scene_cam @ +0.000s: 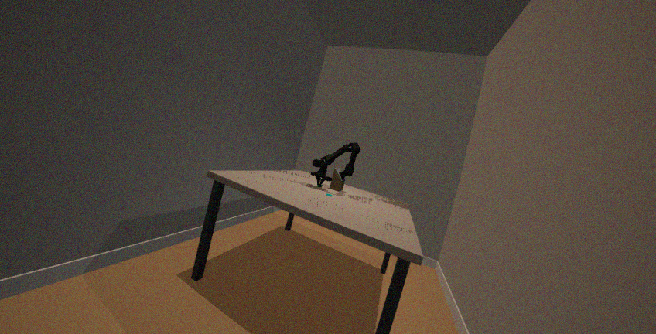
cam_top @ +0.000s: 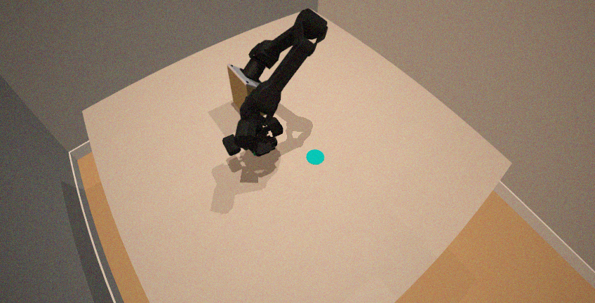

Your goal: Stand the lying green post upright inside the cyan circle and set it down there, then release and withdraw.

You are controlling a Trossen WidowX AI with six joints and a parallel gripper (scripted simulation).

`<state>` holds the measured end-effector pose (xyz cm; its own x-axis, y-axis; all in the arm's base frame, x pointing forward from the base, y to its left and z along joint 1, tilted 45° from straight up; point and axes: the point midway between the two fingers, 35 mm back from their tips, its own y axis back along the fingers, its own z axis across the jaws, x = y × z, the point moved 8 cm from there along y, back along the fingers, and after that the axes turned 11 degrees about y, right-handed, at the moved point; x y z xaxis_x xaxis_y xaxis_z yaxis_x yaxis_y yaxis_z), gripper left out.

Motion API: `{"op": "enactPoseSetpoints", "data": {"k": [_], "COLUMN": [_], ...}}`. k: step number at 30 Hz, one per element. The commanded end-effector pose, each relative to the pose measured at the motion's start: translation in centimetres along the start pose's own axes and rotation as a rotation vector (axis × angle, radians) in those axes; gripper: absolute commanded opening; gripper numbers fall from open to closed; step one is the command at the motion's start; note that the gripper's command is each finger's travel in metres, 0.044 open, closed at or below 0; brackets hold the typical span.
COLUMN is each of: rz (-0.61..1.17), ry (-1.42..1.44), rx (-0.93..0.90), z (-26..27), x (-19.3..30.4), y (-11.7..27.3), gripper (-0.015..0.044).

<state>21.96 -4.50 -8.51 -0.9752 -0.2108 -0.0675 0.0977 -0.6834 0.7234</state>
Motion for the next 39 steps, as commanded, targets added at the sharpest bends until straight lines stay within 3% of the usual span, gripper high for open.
{"op": "enactPoseSetpoints", "data": {"k": [1,39], "rz": [-0.006,0.000], "ry": [-0.006,0.025], "rx": [0.014,-0.001], "z": [-0.3,-0.3], "x": [-0.3,-0.2], "y": [1.0,9.5], "gripper": [0.0023,0.0023]}}
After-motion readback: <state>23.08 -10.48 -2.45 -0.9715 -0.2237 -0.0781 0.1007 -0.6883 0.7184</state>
